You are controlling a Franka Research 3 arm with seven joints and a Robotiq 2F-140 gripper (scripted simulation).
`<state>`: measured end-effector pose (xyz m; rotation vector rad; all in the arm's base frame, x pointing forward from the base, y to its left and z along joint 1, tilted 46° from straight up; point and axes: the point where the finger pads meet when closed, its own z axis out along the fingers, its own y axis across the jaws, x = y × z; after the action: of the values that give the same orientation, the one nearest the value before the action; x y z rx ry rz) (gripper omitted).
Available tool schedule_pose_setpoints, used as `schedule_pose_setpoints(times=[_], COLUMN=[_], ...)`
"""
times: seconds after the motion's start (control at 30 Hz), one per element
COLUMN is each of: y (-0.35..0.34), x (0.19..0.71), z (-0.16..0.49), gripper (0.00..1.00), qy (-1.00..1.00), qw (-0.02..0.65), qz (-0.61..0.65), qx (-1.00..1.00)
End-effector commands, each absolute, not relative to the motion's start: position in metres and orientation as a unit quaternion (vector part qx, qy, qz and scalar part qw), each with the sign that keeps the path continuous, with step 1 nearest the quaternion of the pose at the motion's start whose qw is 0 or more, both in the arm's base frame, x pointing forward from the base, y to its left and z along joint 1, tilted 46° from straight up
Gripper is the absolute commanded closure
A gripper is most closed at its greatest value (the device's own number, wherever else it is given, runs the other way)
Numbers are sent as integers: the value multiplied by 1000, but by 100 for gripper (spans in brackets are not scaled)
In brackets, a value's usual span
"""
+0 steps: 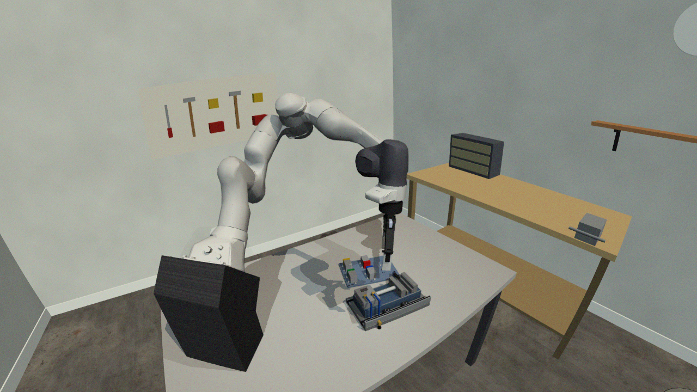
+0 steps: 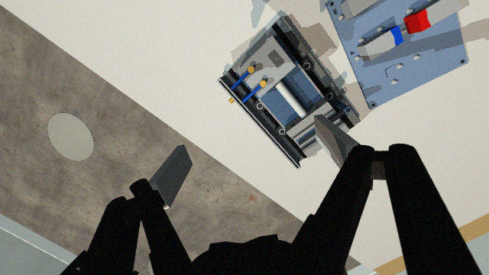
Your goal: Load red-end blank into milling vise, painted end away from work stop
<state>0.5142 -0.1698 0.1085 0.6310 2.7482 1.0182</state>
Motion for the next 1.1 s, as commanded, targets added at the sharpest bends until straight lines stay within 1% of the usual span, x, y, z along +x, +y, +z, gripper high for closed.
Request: schedule_pose_setpoints(times=[0.0, 0.53, 0.57, 1.07], y=[-170, -170, -170, -170], x=[514, 514, 514, 514], z=[109, 109, 109, 109], gripper=[0, 0, 75, 75], qy=[914, 914, 914, 914], qw=[72, 72, 72, 72], qz=[339, 339, 339, 339], qx=[210, 210, 210, 210])
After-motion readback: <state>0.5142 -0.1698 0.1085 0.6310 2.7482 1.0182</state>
